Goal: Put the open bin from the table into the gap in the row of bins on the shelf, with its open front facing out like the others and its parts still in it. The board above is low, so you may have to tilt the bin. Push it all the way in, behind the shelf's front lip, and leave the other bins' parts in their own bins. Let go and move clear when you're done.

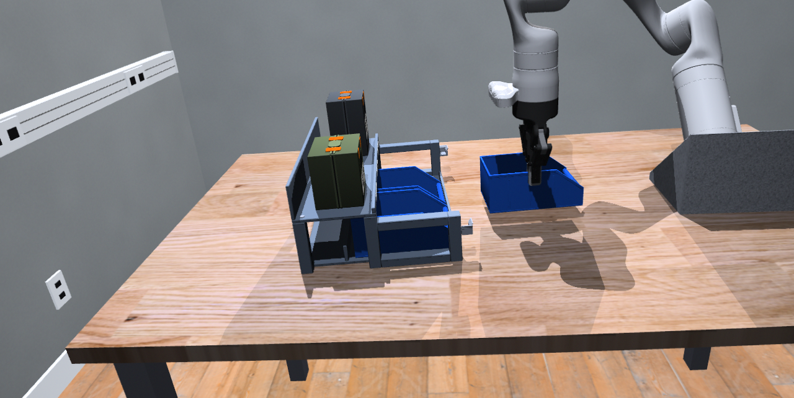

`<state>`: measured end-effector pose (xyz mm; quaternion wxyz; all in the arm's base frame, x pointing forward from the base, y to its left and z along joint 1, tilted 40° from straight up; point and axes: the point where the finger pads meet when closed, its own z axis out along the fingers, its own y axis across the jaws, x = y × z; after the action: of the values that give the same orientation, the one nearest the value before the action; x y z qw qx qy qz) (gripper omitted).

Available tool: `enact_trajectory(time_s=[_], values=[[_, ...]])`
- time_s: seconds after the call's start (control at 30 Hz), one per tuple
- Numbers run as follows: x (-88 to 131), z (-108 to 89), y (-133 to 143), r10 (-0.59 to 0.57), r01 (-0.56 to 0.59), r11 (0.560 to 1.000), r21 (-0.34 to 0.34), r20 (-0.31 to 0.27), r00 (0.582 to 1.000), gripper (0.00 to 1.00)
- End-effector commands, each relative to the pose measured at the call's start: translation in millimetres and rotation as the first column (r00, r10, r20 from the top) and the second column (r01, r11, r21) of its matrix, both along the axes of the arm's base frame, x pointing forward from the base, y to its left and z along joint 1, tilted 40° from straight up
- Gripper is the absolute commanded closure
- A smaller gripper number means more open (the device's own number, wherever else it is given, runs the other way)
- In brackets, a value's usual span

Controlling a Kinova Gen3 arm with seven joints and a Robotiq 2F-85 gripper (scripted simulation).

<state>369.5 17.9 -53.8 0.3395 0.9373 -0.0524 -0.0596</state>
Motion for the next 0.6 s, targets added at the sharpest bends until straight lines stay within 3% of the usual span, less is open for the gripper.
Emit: enact_trajectory(time_s=[0.0, 0.07, 0.47, 0.57], values=[[-0.1, 10.3, -11.7, 0.002, -0.002, 1.000, -0.001, 0.002, 1.000, 0.90], [-0.5, 17.9, -20.9, 0.002, -0.002, 1.000, 0.000, 0.002, 1.000, 0.90], [-0.5, 17.9, -20.9, 0.002, -0.002, 1.000, 0.000, 0.002, 1.000, 0.90], [-1.7, 28.9, -35.2, 0.002, -0.002, 1.000, -0.001, 0.002, 1.000, 0.90]])
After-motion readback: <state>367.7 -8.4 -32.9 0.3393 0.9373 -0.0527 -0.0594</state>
